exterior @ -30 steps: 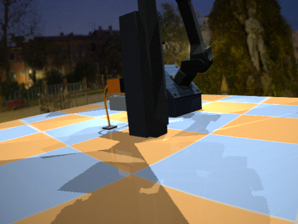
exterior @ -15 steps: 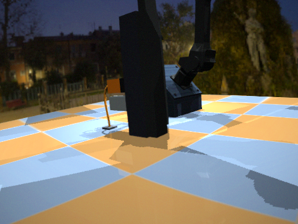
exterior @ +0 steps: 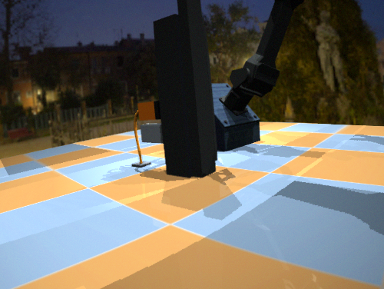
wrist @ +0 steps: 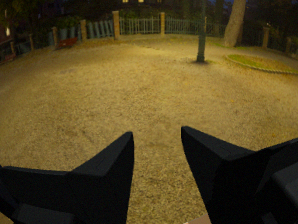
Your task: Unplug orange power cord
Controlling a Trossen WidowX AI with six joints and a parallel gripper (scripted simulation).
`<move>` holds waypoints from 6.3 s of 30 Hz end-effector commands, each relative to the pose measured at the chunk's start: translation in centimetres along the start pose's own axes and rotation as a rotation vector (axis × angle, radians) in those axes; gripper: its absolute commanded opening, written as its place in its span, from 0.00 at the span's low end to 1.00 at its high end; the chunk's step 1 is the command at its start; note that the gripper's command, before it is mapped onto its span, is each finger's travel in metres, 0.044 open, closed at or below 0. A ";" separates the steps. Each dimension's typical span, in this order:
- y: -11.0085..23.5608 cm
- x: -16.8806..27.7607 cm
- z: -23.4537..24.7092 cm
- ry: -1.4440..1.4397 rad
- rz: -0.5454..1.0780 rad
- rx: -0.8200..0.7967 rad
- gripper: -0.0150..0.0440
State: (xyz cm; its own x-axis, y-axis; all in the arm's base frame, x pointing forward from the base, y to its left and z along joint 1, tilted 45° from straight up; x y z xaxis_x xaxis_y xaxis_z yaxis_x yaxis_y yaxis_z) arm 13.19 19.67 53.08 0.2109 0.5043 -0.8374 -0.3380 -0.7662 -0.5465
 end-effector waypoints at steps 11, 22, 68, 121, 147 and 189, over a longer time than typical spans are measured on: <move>2.1 11.6 -13.6 -0.125 0.541 0.382 0.53; 11.1 17.5 -24.1 -0.411 0.856 0.778 0.53; 49.0 19.3 -25.7 -2.226 0.541 1.797 0.53; 46.8 19.7 -24.8 -2.224 0.545 1.796 0.25; 50.6 20.1 -26.3 -2.222 0.542 1.800 0.25; 47.2 18.8 -25.0 -2.228 0.541 1.796 0.53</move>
State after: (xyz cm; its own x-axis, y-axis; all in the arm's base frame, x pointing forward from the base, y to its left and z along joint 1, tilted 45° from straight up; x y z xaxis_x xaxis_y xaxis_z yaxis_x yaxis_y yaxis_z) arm 24.23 -17.39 10.98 -0.1181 0.7309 0.6722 -0.1388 -0.6824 0.7176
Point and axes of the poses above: the point midway between the two fingers, 35 mm back from their tips, its own y axis back along the fingers, its own z axis across the jaws, x = y × z, the point moved 10 cm from there along y, back along the fingers, and after that the axes turned 5 degrees about y, right-handed, at the moved point
